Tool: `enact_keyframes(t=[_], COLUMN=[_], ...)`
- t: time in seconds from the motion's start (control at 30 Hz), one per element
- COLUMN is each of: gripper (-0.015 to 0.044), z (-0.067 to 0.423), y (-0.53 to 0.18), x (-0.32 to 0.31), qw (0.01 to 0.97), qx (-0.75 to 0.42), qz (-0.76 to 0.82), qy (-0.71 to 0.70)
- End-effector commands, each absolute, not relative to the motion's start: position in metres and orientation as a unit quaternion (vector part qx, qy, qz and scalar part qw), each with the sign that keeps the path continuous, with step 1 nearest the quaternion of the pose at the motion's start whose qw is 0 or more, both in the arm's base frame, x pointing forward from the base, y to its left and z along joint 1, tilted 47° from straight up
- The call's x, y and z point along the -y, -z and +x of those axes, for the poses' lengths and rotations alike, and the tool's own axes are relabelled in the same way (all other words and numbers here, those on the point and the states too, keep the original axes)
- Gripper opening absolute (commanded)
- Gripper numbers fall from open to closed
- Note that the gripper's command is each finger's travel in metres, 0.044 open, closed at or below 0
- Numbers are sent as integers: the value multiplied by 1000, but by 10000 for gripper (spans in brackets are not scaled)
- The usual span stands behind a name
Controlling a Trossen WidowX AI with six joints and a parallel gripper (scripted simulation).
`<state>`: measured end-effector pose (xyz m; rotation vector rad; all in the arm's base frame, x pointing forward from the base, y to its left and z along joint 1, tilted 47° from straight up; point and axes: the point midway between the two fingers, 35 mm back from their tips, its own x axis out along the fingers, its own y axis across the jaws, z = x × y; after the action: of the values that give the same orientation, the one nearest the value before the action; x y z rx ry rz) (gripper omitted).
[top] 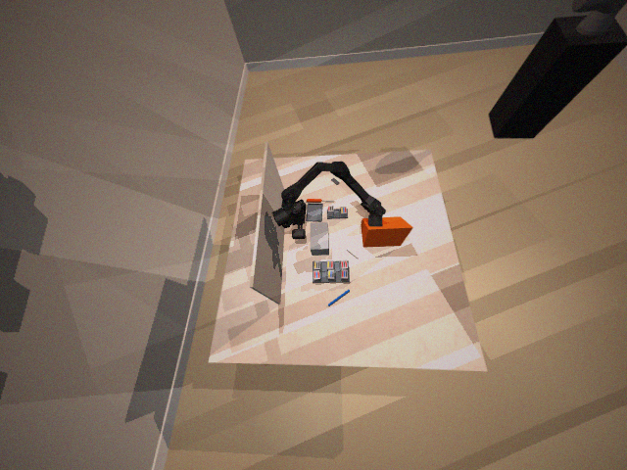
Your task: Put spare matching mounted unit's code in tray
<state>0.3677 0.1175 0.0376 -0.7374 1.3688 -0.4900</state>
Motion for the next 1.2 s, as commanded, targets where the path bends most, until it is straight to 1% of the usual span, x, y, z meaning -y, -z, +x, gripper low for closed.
enact_keyframes(t=[0.0,0.1,0.27,0.43,0.57,0.63,0.9,1.07,1.17], gripper=[440,440,440,440,440,440,440,309,300], z=[368,353,294,223,165,148,146,155,157], y=[-37,-17,42,93,124,131,132,149,153], x=[-117,-130,-161,-168,-155,-147,-146,-119,-111], qw=[683,662,563,419,277,230,224,224,224], qx=[-612,-626,-649,-635,-596,-580,-578,-578,-578], qz=[-334,-376,-512,-633,-705,-722,-724,-724,-724], qy=[219,171,13,-148,-267,-300,-304,-303,-302])
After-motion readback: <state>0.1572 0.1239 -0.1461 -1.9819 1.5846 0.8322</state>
